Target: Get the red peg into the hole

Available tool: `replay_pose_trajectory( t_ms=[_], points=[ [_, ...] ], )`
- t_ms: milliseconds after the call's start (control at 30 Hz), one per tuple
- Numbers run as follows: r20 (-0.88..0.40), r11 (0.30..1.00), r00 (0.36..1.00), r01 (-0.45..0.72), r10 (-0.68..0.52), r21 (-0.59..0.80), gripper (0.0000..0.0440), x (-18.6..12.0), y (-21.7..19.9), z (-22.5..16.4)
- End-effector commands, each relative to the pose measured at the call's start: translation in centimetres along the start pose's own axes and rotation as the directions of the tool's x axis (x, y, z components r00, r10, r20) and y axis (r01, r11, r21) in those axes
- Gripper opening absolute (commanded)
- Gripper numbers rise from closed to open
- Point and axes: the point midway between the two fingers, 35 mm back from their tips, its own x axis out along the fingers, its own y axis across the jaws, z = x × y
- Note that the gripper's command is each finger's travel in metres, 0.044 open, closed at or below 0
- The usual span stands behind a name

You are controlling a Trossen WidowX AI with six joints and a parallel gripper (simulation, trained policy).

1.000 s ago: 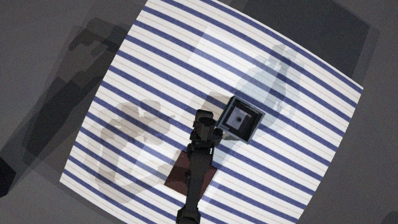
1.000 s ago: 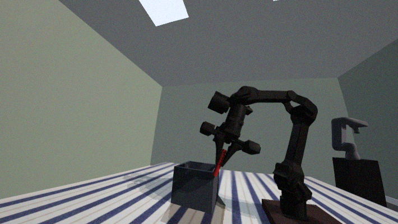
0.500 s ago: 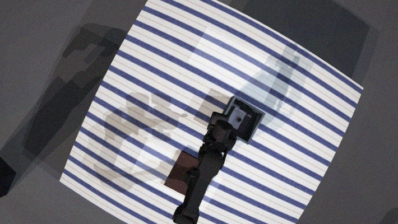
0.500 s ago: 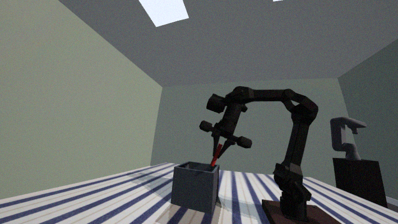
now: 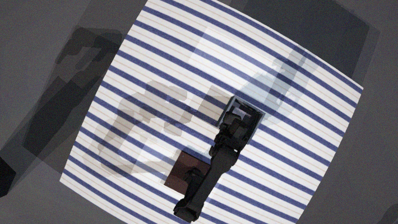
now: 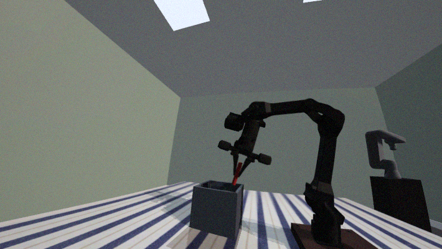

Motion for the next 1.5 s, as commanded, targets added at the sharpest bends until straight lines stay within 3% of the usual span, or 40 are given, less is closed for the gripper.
replay_pose_trajectory(
  t_ms=[0, 733, 1467],
  points=[
    [0.001, 1.000, 1.000, 0.018, -0.018, 0.004, 0.0000, 0.4, 0.2, 0.8],
    [-0.021, 0.996, 0.995, 0.093, -0.093, 0.012, 0.0000, 4.7, 1.6, 5.3],
    [-0.079, 0.992, 0.990, 0.110, -0.115, -0.065, 0.0000, 10.8, 2.8, 6.0]
  ],
)
